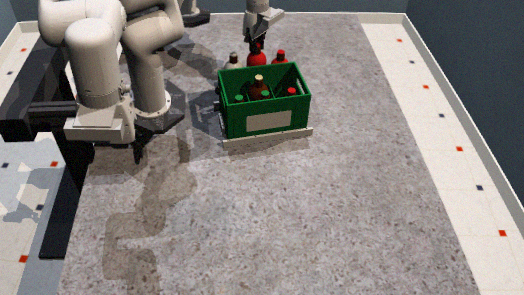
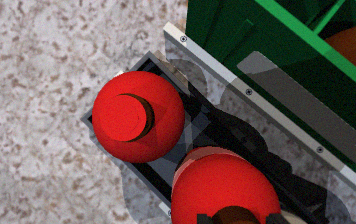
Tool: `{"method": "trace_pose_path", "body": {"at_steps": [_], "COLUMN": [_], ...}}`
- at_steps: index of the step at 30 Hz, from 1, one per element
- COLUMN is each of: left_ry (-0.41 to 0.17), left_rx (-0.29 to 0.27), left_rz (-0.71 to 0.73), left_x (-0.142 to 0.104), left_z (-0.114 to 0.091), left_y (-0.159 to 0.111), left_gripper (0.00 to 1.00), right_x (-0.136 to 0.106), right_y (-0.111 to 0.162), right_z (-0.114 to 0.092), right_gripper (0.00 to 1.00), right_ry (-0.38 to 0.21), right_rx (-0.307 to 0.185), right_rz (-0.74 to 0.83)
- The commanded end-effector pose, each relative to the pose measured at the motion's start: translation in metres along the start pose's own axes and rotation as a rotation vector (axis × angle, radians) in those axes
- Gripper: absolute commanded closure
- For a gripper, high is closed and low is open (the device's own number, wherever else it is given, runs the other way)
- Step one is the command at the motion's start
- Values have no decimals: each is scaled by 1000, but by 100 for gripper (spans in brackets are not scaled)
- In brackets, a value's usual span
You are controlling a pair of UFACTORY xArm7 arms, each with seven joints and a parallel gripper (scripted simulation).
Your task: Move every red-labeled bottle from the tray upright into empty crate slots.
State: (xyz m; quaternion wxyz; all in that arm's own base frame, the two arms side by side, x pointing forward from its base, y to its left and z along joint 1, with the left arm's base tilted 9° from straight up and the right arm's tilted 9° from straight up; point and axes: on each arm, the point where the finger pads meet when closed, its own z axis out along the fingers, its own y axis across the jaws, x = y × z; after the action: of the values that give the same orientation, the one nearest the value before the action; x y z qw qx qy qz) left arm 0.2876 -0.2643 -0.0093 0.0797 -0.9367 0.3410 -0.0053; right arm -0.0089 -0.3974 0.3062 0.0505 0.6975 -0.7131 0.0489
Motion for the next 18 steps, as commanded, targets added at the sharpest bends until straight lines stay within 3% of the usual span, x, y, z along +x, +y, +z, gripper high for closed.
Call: {"method": "trace_pose_path", "body": {"at_steps": [1,18], "left_ry": [3,3], "left_rx": [0,0], "left_rz": [0,0], "left_x": [1,1], "left_z": [-3,-7], "left_y": [0,0], "left_gripper": [100,100], "right_x": [1,1], "right_y": [0,0], "right_z": [-1,-1], "right_gripper": [0,0], "right_ry": [4,4], "right_rx": [1,1], "right_rz": [0,0]}}
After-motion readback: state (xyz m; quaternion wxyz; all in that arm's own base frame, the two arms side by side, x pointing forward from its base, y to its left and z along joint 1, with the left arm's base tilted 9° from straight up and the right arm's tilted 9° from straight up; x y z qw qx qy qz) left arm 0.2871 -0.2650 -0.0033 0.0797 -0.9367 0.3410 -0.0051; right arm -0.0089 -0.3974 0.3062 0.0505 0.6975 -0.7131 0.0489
